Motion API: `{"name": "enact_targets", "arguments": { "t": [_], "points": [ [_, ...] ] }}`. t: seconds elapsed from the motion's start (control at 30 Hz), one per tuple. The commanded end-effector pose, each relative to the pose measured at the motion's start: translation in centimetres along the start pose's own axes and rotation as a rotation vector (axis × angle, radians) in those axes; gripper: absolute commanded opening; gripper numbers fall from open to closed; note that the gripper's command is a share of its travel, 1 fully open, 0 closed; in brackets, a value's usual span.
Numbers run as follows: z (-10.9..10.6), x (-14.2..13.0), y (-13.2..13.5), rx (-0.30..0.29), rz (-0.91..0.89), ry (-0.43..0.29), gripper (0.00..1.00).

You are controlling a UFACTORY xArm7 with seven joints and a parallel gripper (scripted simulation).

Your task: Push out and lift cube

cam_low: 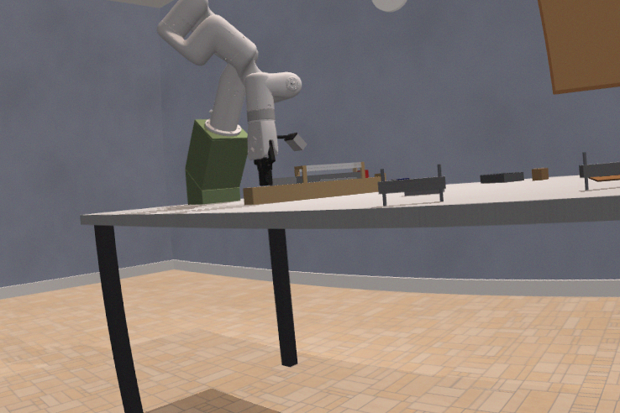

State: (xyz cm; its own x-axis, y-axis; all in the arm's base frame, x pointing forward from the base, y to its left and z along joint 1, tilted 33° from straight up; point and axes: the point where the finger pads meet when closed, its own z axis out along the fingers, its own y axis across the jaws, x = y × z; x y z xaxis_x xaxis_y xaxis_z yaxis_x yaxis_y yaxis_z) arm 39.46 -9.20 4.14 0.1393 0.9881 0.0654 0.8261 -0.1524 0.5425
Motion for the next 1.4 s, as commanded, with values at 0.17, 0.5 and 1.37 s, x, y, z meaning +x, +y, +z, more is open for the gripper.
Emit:
{"name": "enact_targets", "arguments": {
  "t": [0.17,0.5,1.37],
  "points": [
    [0.0,0.6,0.0,-0.001,0.0,-0.001,0.0],
    [0.0,1.5,0.0,-0.001,0.0,-0.001,0.0],
    [-5.0,2.8,0.0,-0.001,0.0,-0.001,0.0]
  ]
}}
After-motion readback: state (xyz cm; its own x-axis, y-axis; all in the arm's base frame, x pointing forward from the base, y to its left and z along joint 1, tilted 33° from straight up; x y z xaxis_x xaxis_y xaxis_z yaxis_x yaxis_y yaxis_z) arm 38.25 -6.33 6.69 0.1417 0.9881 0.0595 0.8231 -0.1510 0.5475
